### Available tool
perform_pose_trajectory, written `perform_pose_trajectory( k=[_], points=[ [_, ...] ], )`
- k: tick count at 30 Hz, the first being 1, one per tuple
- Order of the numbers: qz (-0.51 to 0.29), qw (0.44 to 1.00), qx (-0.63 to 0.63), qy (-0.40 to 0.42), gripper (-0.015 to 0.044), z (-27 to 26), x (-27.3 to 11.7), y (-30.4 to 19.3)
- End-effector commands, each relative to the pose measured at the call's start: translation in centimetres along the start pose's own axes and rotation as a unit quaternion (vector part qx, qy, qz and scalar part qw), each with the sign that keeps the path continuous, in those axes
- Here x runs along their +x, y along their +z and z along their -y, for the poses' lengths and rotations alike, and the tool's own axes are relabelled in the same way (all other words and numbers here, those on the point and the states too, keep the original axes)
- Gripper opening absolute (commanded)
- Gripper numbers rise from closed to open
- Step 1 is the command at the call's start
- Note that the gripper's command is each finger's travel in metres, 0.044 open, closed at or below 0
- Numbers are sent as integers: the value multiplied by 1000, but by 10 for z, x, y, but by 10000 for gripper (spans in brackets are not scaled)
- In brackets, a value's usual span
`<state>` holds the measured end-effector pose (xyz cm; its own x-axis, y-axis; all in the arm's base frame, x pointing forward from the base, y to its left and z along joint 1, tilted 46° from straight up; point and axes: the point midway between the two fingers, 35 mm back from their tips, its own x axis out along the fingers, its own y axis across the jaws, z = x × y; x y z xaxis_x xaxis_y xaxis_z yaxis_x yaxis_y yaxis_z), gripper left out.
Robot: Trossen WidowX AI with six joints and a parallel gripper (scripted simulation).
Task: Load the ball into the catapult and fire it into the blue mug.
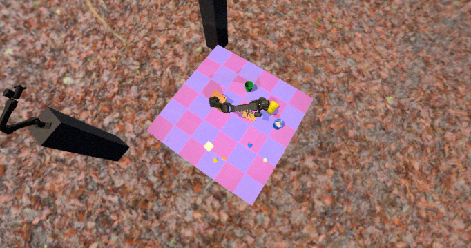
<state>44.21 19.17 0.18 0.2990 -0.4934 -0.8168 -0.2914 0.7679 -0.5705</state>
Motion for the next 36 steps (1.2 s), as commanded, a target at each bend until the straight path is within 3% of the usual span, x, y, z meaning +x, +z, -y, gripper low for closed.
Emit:
perform_pose_trajectory(
  k=[1, 9, 30, 36],
  points=[
    [70, 997, 0, -14, 440, 9, -6, 45],
    [174, 983, 8, -53, 440, 32, -22, 110],
    [176, 983, 9, -54, 440, 33, -23, 111],
    [176, 983, 9, -54, 282, 33, -23, 111]
  ],
)
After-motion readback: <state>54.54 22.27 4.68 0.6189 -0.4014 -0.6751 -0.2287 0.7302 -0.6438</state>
